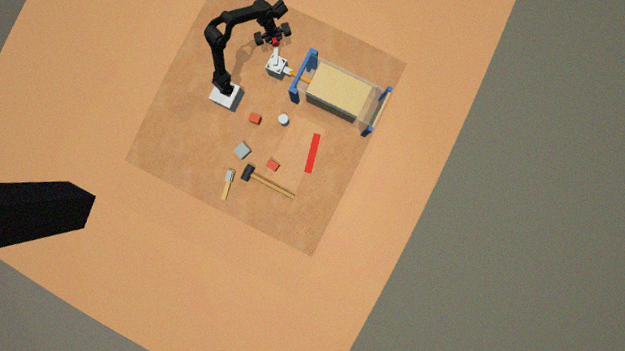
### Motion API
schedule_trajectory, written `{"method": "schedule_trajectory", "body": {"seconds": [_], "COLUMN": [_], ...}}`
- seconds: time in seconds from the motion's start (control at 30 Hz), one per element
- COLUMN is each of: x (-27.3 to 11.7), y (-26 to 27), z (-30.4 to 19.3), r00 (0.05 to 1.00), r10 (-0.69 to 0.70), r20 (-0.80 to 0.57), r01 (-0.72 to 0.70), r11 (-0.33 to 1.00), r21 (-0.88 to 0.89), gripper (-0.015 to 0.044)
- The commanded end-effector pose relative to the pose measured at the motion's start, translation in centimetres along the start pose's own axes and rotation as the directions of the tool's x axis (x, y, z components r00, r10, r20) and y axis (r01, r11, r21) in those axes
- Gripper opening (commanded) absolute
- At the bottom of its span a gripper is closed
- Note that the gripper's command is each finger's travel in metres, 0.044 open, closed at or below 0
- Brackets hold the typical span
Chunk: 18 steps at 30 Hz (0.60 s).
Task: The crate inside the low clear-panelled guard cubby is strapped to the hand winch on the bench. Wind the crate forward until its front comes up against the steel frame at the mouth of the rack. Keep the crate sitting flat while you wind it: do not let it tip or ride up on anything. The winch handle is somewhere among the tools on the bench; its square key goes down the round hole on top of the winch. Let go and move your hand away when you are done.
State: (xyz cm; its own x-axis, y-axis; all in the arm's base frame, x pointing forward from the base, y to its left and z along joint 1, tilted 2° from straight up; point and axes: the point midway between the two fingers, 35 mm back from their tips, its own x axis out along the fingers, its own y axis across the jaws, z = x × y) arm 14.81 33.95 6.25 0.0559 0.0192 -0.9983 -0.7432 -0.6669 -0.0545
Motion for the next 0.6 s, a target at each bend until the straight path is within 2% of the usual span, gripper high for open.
{"method": "schedule_trajectory", "body": {"seconds": [0.0, 0.57], "x": [0.2, 0.1], "y": [2.0, 3.9], "z": [0.6, 0.6], "r00": [0.999, 0.999], "r10": [0.043, 0.045], "r20": [0.005, 0.005], "r01": [-0.043, -0.045], "r11": [0.999, 0.999], "r21": [-0.017, -0.017], "gripper": [0.0, 0.0]}}
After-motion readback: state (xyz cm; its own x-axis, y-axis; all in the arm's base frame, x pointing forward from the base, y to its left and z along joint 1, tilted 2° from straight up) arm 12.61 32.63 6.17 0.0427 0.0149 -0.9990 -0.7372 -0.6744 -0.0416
